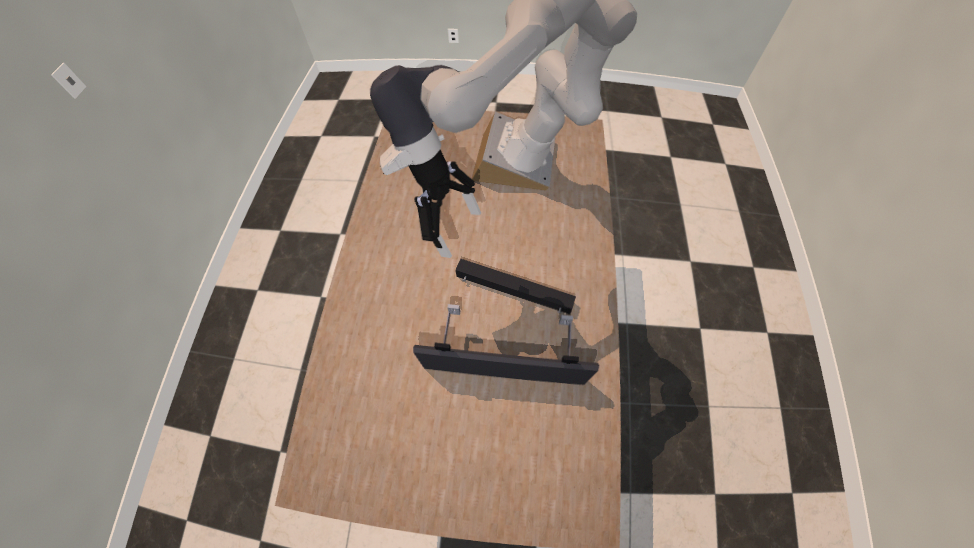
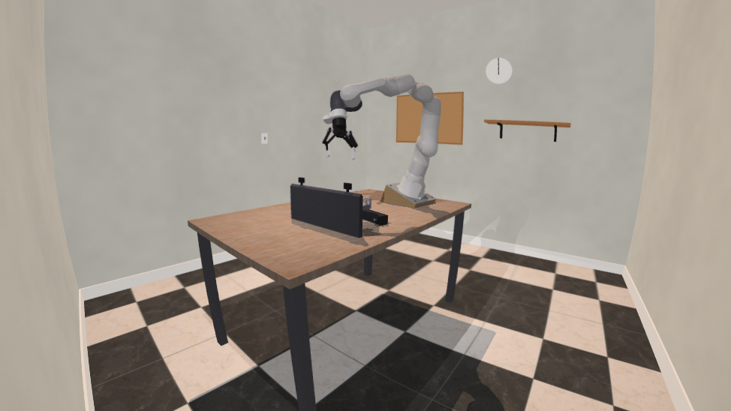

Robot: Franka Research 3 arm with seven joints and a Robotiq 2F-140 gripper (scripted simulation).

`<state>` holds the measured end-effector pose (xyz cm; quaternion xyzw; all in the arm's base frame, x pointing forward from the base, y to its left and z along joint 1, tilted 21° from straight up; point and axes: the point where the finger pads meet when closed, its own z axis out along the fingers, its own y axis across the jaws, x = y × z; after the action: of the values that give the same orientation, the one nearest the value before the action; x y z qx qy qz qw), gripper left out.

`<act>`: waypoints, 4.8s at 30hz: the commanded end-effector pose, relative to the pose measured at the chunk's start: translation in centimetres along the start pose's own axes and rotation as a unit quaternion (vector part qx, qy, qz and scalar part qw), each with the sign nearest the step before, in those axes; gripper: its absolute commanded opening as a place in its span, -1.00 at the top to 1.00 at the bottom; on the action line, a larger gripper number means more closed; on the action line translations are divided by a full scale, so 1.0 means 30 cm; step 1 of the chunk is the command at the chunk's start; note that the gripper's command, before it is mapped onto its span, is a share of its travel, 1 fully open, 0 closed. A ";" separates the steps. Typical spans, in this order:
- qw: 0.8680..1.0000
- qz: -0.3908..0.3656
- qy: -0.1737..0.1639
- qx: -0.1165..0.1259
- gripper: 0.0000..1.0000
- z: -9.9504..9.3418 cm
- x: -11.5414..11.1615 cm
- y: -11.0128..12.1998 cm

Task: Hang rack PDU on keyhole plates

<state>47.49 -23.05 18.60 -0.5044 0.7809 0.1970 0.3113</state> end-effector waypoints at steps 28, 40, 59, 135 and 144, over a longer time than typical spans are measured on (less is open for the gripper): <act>0.997 -0.008 0.067 -0.036 -1.00 0.060 -0.163 0.055; 0.979 -0.036 0.189 -0.066 -1.00 0.144 -0.396 0.175; 0.978 -0.038 0.196 -0.066 -1.00 0.148 -0.408 0.183; 0.978 -0.038 0.196 -0.066 -0.11 0.394 -0.302 0.211; 0.978 -0.038 0.196 -0.066 -0.11 0.561 -0.230 0.231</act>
<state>46.88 -5.07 12.47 -0.5810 0.7912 0.1507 0.1172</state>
